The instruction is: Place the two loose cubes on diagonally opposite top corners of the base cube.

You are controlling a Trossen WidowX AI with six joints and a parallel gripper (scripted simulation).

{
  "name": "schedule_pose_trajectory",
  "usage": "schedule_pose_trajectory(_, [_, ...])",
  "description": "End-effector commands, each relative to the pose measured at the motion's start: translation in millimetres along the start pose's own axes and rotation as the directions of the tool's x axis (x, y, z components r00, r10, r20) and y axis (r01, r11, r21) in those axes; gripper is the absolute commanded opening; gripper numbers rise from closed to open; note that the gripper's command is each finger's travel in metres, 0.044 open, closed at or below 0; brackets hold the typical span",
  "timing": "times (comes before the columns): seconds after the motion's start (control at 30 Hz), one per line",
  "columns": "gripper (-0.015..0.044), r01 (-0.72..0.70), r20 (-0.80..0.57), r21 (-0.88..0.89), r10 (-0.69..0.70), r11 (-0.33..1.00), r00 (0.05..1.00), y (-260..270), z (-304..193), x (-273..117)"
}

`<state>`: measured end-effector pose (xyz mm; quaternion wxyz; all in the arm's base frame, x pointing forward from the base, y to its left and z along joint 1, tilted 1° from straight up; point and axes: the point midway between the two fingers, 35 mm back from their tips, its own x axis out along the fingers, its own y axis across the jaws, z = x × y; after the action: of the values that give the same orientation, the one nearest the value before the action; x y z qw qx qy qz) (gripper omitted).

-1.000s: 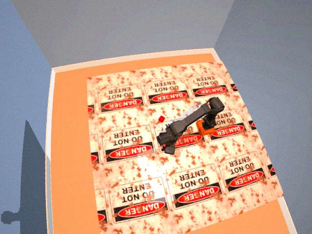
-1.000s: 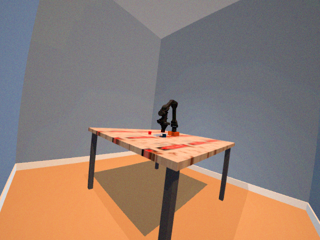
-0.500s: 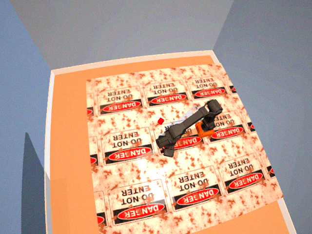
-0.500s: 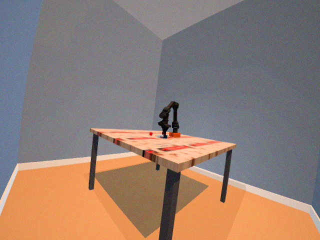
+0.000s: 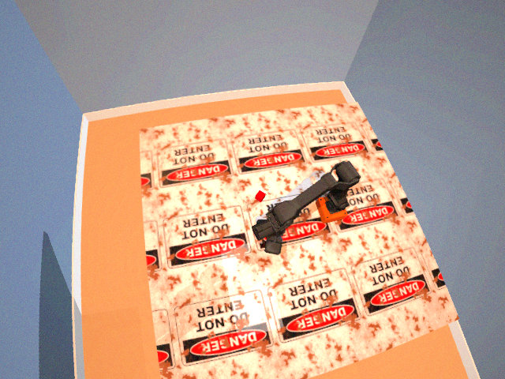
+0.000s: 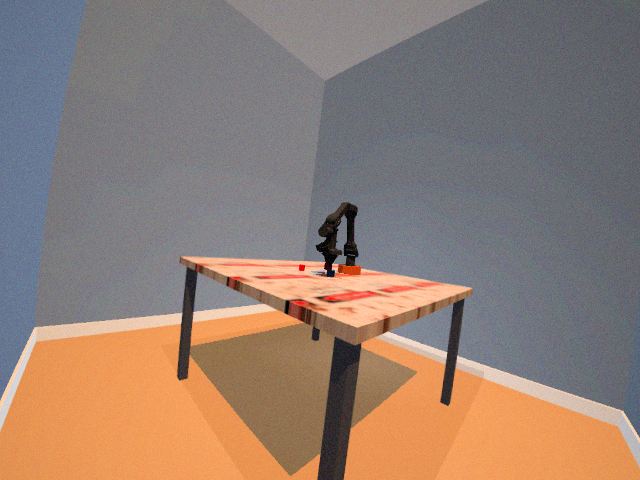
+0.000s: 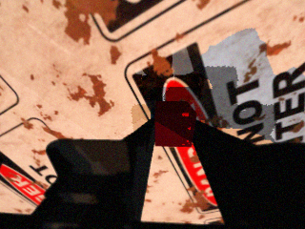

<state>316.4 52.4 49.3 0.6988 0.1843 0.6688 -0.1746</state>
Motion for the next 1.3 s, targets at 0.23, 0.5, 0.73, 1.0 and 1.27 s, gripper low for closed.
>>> schedule_pose_trajectory(0.23, [0.0205, 0.002, 0.003, -0.002, -0.002, 1.000, 1.000, -0.2, 0.4, 0.3])
schedule_pose_trajectory(0.5, [0.0205, 0.000, 0.000, 0.000, 0.000, 1.000, 1.000, 0.1, 0.0, -14.3])
schedule_pose_trajectory(0.73, [0.0205, 0.000, 0.000, 0.000, 0.000, 1.000, 1.000, 0.1, 0.0, -24.7])
schedule_pose_trajectory(1.0, [0.0205, 0.000, 0.000, 0.000, 0.000, 1.000, 1.000, 0.1, 0.0, -30.4])
schedule_pose_trajectory(1.27, [0.0265, 0.010, 0.006, 0.039, -0.011, 0.999, 1.000, -28.3, 24.1, -35.6])
